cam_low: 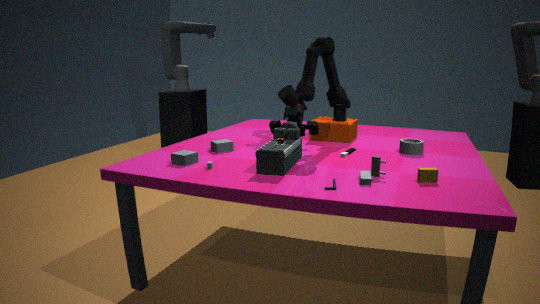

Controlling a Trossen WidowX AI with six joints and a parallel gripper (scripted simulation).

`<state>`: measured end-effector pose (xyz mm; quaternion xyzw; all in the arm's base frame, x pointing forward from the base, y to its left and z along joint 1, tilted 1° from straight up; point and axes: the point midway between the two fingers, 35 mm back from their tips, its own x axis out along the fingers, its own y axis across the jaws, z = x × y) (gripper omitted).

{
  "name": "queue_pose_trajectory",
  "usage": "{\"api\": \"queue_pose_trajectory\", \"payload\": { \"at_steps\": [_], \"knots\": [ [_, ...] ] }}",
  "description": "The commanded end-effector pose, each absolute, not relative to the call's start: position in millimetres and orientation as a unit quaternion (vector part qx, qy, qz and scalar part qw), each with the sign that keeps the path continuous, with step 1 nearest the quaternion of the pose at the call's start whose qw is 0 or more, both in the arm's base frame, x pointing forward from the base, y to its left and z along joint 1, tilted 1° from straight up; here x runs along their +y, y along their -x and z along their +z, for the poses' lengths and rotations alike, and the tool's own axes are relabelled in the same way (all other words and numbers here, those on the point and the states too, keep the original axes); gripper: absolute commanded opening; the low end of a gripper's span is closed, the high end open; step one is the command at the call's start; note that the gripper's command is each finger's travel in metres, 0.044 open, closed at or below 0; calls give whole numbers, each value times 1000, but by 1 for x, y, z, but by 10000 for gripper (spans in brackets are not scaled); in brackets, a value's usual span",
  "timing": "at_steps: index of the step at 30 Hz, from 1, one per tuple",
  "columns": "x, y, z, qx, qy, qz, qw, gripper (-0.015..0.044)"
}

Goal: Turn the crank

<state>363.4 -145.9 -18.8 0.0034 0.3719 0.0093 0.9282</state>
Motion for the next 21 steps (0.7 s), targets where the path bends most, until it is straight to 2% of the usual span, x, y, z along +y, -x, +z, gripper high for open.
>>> {"api": "queue_pose_trajectory", "payload": {
  "at_steps": [1, 21],
  "knots": [
    [-155, -363, -18, 372, 1, -4, 928, 0],
    [-157, -364, -16, 372, 1, -4, 928, 0]
  ]
}}
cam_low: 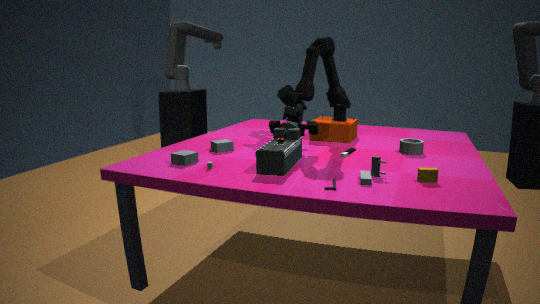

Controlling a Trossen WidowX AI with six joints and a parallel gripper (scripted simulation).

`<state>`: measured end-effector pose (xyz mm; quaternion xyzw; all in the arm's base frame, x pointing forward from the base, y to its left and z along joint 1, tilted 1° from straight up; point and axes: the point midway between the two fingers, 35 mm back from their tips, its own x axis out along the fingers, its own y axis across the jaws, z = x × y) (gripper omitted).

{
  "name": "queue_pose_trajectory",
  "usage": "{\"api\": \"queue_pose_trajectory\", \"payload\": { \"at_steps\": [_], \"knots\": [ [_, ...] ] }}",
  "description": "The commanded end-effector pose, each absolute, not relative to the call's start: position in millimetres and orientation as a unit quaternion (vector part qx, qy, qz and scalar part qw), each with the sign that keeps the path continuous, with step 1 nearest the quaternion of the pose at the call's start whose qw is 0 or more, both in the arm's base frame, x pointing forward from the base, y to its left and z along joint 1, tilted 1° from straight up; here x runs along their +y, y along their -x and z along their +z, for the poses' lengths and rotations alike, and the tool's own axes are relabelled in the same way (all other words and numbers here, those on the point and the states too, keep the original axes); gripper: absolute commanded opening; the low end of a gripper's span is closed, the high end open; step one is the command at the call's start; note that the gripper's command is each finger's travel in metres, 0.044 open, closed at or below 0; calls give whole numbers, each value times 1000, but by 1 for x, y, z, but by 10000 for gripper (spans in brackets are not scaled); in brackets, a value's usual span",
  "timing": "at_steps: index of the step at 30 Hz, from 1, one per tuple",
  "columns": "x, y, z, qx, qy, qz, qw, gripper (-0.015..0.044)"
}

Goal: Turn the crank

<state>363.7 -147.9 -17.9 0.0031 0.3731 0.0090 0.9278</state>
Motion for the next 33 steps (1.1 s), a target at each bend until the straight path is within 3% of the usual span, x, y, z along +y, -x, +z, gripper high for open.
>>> {"api": "queue_pose_trajectory", "payload": {
  "at_steps": [1, 33],
  "knots": [
    [-157, -364, -16, 372, 1, -4, 928, 0],
    [-159, -364, -14, 372, 1, -4, 928, 0]
  ]
}}
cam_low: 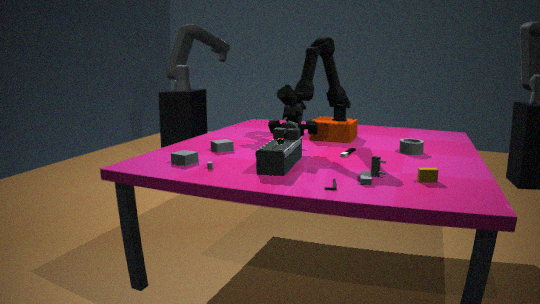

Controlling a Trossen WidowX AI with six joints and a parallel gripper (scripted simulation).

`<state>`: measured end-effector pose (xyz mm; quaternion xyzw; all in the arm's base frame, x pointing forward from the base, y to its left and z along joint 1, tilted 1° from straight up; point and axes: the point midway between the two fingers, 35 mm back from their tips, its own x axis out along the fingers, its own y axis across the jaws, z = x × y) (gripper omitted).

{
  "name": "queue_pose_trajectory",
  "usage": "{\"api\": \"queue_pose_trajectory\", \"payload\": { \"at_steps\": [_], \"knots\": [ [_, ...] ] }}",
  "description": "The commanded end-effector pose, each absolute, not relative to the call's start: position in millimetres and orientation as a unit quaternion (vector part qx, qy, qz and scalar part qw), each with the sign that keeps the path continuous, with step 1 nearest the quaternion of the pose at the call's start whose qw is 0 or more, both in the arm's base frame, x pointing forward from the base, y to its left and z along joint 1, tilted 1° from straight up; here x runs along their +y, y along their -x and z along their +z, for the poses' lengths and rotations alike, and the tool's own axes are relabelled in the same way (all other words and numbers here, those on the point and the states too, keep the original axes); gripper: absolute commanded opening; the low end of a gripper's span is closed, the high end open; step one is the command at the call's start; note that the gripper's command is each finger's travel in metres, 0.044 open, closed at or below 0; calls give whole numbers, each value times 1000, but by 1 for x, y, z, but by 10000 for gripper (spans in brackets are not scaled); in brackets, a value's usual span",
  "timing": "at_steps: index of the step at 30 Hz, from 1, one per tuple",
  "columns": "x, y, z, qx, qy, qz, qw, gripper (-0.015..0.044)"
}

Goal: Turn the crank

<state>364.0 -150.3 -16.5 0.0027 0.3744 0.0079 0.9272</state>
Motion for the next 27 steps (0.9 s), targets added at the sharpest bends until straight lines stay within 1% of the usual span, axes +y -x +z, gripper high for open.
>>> {"api": "queue_pose_trajectory", "payload": {
  "at_steps": [1, 27],
  "knots": [
    [-159, -364, -14, 372, 1, -4, 928, 0],
    [-161, -364, -12, 372, 1, -4, 928, 0]
  ]
}}
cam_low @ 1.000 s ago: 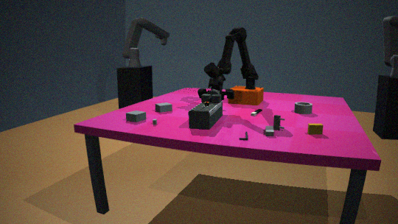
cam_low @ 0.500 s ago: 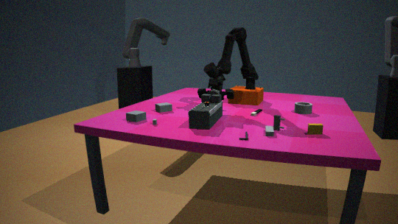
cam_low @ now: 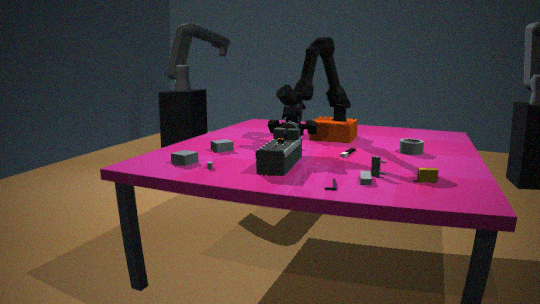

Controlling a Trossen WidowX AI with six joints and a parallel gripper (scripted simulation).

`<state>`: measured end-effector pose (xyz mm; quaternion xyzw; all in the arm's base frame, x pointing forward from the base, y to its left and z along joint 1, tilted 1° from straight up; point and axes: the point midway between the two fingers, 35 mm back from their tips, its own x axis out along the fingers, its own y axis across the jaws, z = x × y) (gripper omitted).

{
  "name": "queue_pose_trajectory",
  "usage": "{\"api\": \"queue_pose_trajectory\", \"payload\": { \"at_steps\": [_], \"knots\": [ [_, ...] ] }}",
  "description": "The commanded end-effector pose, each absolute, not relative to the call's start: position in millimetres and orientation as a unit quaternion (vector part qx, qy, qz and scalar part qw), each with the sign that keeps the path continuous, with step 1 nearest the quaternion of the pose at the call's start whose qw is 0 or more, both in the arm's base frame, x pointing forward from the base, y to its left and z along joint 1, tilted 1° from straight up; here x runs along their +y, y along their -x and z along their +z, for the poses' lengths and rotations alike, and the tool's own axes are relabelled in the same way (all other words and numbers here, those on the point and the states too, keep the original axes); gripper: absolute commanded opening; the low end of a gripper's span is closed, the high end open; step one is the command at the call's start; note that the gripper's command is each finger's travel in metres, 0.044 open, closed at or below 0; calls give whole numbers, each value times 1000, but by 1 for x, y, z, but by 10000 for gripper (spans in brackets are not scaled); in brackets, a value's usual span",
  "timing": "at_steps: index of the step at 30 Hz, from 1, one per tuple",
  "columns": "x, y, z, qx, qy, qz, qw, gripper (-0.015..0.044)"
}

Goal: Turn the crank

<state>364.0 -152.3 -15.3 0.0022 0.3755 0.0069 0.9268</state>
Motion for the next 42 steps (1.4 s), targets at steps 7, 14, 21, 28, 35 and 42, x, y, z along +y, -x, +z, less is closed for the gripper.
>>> {"api": "queue_pose_trajectory", "payload": {
  "at_steps": [7, 14, 21, 28, 35, 42],
  "knots": [
    [-162, -364, -12, 372, 1, -4, 928, 0],
    [-162, -364, -11, 372, 1, -4, 928, 0],
    [-163, -364, -11, 372, 1, -4, 928, 0],
    [-164, -363, -10, 372, 2, -4, 928, 0],
    [-165, -363, -9, 372, 2, -4, 928, 0],
    [-166, -363, -8, 372, 2, -4, 928, 0]
  ]
}}
